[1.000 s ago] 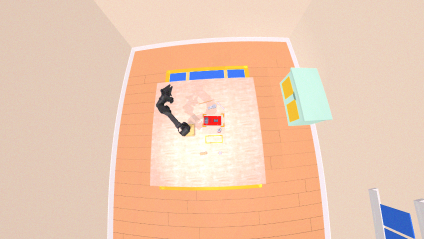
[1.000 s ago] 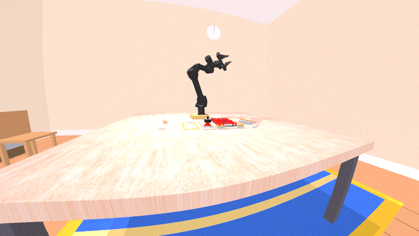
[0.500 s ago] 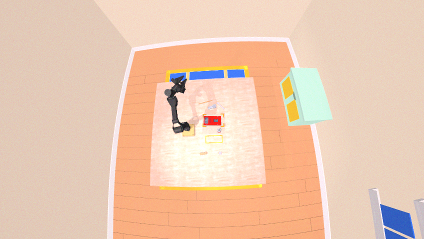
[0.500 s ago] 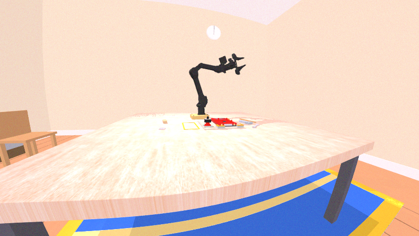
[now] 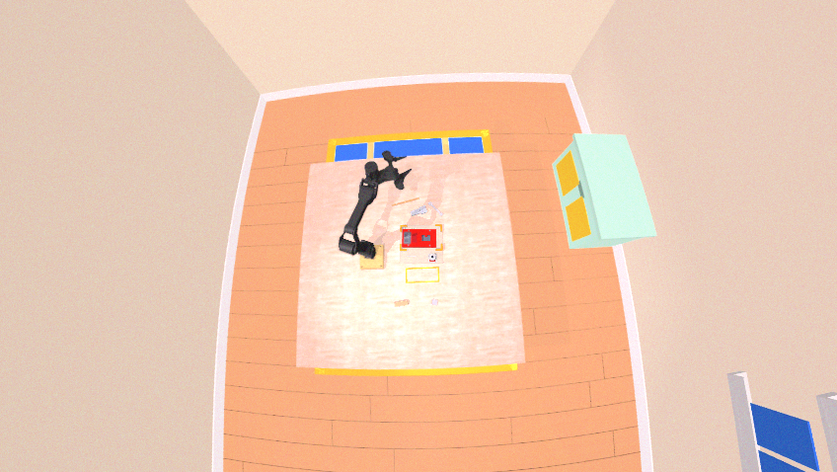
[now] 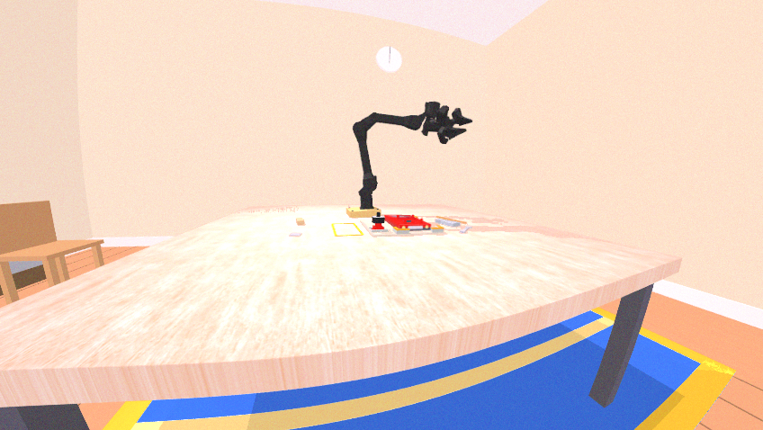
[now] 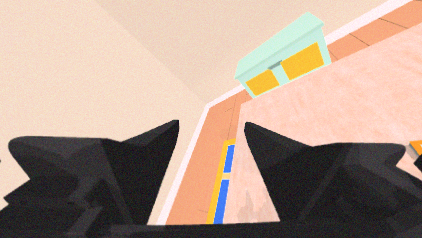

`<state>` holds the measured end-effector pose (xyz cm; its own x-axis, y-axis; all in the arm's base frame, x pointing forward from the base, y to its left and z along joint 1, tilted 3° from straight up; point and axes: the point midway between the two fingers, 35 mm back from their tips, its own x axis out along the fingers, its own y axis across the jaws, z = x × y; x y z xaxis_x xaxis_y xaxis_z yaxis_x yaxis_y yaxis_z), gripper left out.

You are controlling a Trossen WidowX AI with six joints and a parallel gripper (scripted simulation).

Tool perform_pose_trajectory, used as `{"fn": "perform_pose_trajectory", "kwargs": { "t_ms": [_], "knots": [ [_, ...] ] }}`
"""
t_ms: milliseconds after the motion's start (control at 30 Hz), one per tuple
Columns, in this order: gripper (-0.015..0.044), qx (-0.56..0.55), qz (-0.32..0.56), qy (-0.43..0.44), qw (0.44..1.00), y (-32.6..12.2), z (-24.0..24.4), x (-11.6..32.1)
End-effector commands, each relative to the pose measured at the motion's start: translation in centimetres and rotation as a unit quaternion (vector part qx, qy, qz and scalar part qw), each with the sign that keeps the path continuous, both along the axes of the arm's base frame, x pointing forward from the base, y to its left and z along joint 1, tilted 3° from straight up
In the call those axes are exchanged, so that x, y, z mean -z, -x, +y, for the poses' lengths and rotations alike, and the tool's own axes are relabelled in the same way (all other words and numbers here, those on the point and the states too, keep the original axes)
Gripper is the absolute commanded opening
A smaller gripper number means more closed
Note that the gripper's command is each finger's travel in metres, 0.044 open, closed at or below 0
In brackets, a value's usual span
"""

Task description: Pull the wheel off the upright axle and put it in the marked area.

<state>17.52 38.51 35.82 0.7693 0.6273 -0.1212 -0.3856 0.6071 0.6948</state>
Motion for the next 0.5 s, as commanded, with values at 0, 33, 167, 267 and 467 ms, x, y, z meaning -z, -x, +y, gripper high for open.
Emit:
{"fn": "perform_pose_trajectory", "kwargs": {
  "t_ms": [0, 33, 167, 267, 467],
  "knots": [
    [0.0300, 0.027, -0.001, 0.102, 0.994, -4.9, -1.5, 2.8],
    [0.0300, 0.035, 0.000, 0.129, 0.991, -6.1, -2.1, 3.6],
    [0.0300, 0.062, 0.018, 0.230, 0.971, -10.8, -5.1, 6.8],
    [0.0300, 0.076, 0.042, 0.301, 0.950, -13.9, -8.0, 9.2],
    [0.0300, 0.073, 0.123, 0.424, 0.894, -18.4, -15.0, 14.1]
  ]
}}
